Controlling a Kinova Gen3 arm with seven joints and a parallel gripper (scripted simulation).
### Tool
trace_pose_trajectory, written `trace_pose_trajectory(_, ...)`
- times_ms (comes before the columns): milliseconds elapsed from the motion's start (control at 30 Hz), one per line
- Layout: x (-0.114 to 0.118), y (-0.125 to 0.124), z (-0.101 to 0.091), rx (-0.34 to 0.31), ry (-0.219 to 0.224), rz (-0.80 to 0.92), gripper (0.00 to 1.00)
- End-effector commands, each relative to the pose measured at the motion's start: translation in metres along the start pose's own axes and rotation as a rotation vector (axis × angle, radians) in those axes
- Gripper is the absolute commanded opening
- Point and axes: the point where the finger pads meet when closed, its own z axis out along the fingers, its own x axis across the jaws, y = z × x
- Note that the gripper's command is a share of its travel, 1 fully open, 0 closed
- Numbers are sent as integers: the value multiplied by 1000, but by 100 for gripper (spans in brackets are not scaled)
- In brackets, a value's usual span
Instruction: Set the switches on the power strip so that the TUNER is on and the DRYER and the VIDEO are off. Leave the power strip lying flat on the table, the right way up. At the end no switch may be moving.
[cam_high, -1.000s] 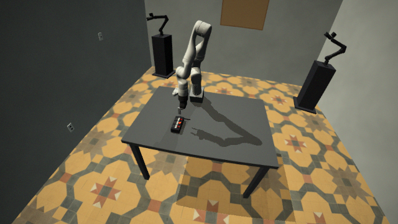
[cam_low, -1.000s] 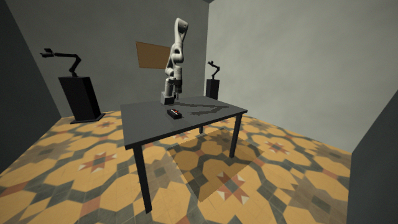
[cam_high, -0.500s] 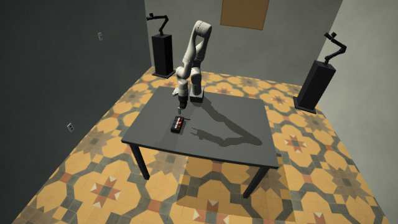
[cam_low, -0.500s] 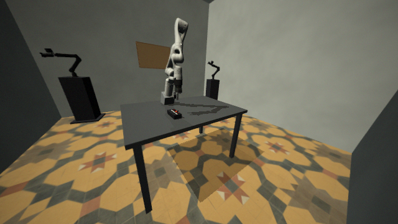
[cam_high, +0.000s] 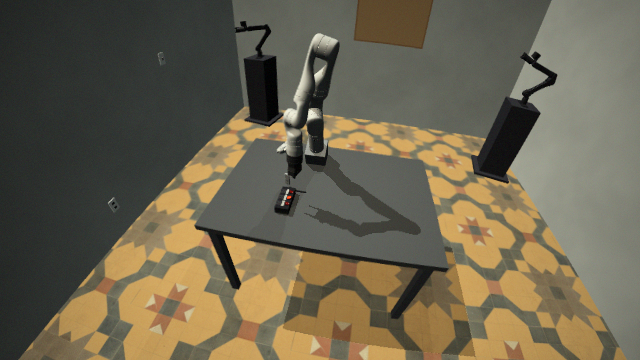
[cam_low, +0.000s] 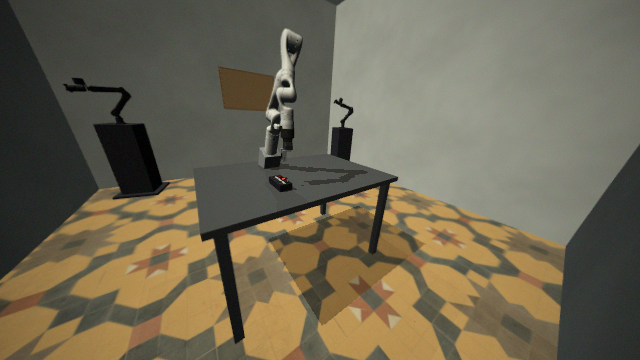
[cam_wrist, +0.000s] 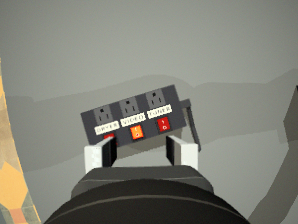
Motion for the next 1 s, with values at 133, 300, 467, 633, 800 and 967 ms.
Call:
trace_pose_trajectory(133,-1,-4,8,16,0,243,100)
trace_pose_trajectory(300,-2,-4,17,21,-3,466,100)
trace_pose_trajectory(467,-2,-4,24,22,-2,604,100)
trace_pose_trajectory(633,-3,-3,35,21,2,826,100)
trace_pose_trajectory(800,-4,-2,45,18,8,1019,100)
trace_pose_trajectory(967,-4,-1,49,16,11,1112,100)
